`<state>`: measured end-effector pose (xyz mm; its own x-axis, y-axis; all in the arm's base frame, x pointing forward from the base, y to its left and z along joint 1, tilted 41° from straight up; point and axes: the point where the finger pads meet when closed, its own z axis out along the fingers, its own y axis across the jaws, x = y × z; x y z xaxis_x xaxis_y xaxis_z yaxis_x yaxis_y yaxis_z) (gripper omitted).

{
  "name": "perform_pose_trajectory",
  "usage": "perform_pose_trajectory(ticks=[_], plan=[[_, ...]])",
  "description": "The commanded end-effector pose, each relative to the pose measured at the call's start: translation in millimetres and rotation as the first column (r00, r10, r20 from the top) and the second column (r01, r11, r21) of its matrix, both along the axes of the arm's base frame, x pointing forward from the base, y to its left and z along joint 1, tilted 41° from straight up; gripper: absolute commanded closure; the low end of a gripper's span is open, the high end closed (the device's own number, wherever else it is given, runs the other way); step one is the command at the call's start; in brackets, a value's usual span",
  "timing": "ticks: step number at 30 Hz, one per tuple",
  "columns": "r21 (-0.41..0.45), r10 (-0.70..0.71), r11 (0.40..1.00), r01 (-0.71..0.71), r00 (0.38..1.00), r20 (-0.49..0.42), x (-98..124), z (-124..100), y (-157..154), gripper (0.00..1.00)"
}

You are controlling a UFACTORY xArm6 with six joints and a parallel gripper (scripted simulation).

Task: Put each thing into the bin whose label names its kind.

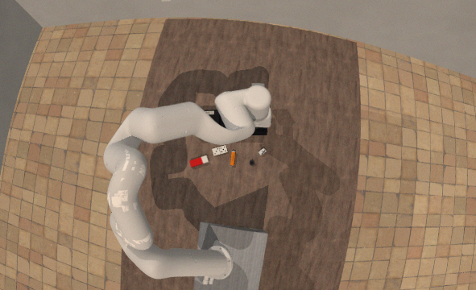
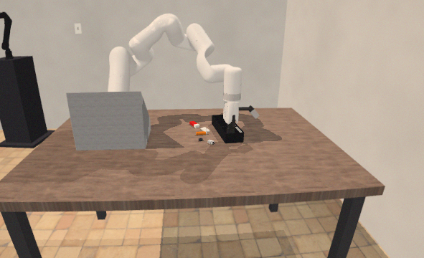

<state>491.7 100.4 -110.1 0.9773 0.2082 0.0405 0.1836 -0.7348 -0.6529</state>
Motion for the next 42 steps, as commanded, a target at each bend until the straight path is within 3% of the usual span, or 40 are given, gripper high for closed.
perform_pose_trajectory(ticks=[1,42], plan=[[-0.001,-0.002,1.000,0.002,1.000,0.004,1.7,1.2,-0.9,0.93],[-0.001,-0.002,1.000,0.002,1.000,0.004,2.9,10.2,-8.7,0.93]])
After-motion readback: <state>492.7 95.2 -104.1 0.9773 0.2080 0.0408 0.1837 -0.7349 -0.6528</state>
